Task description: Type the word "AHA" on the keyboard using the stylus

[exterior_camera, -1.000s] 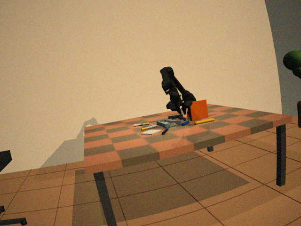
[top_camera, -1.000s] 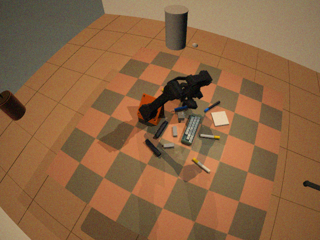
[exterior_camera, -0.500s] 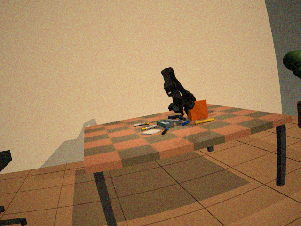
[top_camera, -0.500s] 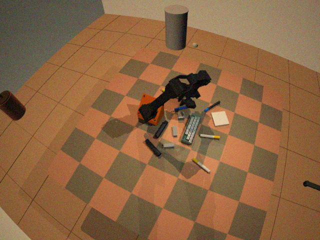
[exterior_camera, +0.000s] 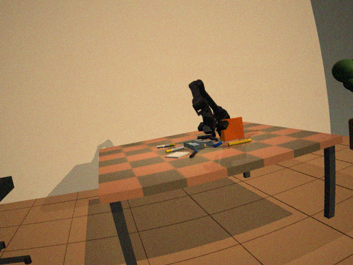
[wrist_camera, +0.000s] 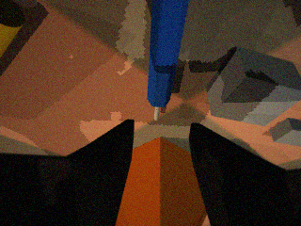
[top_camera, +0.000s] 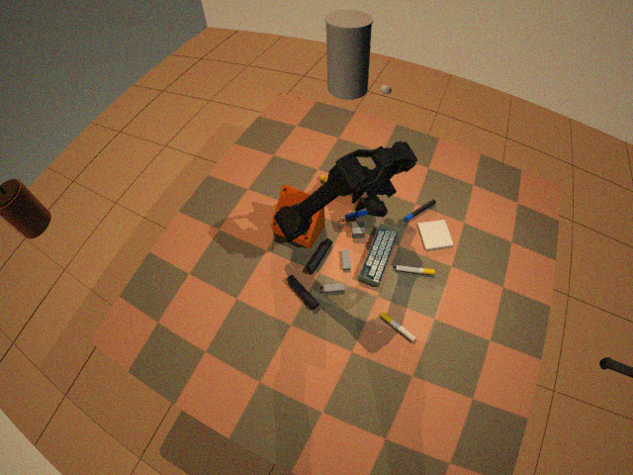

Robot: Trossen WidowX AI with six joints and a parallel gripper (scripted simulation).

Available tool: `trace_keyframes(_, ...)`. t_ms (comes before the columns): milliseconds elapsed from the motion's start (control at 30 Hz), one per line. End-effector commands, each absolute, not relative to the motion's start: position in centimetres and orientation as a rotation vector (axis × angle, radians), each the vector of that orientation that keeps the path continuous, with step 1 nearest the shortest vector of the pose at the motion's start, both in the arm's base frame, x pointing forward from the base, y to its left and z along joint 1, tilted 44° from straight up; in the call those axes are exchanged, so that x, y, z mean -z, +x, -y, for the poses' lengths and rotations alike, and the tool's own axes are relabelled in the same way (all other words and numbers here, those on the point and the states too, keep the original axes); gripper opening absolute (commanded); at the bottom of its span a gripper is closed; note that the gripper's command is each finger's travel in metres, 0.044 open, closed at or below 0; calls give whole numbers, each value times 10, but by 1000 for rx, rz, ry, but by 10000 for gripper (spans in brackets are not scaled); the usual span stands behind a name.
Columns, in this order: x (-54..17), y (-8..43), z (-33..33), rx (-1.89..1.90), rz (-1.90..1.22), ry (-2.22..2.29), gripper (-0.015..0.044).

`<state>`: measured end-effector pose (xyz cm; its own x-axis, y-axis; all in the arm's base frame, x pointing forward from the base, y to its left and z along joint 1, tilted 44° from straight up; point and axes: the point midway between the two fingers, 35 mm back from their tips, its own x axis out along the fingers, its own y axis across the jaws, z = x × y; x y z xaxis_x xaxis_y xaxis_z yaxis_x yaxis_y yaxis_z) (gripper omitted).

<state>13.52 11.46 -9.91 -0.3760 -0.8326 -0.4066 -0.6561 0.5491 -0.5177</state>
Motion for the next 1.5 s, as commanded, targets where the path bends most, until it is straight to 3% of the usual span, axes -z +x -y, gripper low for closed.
trace_keyframes(0,102,135,-112,353,-2147,-1205,150)
trace_keyframes(1467,122,136,-94,355,-2147,-1205,150)
